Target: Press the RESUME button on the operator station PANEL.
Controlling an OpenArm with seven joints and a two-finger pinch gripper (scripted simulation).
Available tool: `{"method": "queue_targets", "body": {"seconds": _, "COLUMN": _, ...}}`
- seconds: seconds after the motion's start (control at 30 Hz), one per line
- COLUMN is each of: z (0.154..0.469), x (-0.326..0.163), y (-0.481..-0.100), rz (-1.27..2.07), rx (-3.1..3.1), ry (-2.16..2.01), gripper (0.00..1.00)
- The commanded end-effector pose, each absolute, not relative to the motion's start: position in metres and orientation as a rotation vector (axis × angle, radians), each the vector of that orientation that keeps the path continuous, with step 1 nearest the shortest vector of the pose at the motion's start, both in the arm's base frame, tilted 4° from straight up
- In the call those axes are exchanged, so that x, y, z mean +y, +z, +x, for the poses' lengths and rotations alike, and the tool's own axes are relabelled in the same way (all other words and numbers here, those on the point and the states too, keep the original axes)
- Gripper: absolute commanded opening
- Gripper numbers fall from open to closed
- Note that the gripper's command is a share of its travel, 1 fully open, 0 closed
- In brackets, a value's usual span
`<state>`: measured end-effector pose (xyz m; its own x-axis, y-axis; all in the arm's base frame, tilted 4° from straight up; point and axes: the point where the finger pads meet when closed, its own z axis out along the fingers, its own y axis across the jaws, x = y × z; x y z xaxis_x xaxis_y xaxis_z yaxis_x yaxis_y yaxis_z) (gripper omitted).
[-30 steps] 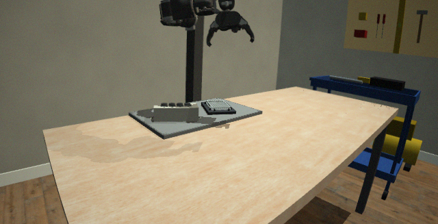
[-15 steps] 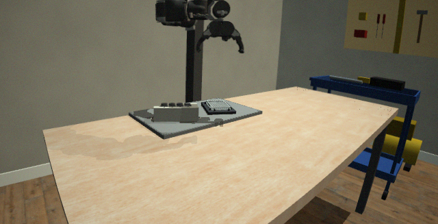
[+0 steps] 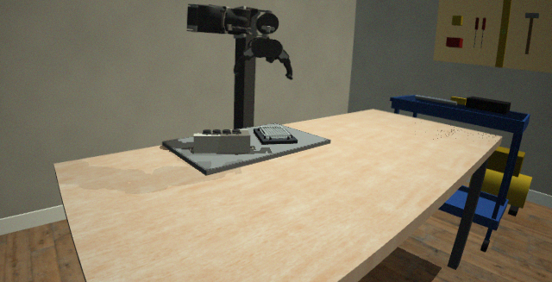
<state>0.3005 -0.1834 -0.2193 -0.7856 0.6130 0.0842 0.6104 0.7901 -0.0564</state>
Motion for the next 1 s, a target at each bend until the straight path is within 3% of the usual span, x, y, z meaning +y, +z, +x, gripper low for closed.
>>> {"method": "queue_targets", "body": {"seconds": 0.0, "z": 0.309, "x": -0.176, "y": -0.212, "rz": -0.966, "rx": -2.92, "ry": -0.004, "gripper": 1.0}}
{"method": "queue_targets", "body": {"seconds": 0.33, "z": 0.309, "x": -0.176, "y": -0.212, "rz": -0.966, "rx": -2.92, "ry": -0.004, "gripper": 1.0}}
{"method": "queue_targets", "body": {"seconds": 0.5, "z": 0.275, "x": -0.19, "y": -0.241, "rz": -0.966, "rx": -2.92, "ry": -0.003, "gripper": 1.0}}
{"method": "queue_targets", "body": {"seconds": 0.9, "z": 0.275, "x": -0.19, "y": -0.241, "rz": -0.966, "rx": -2.92, "ry": -0.003, "gripper": 1.0}}
{"method": "queue_targets", "body": {"seconds": 0.97, "z": 0.261, "x": -0.196, "y": -0.253, "rz": -0.961, "rx": -2.918, "ry": 0.002, "gripper": 1.0}}
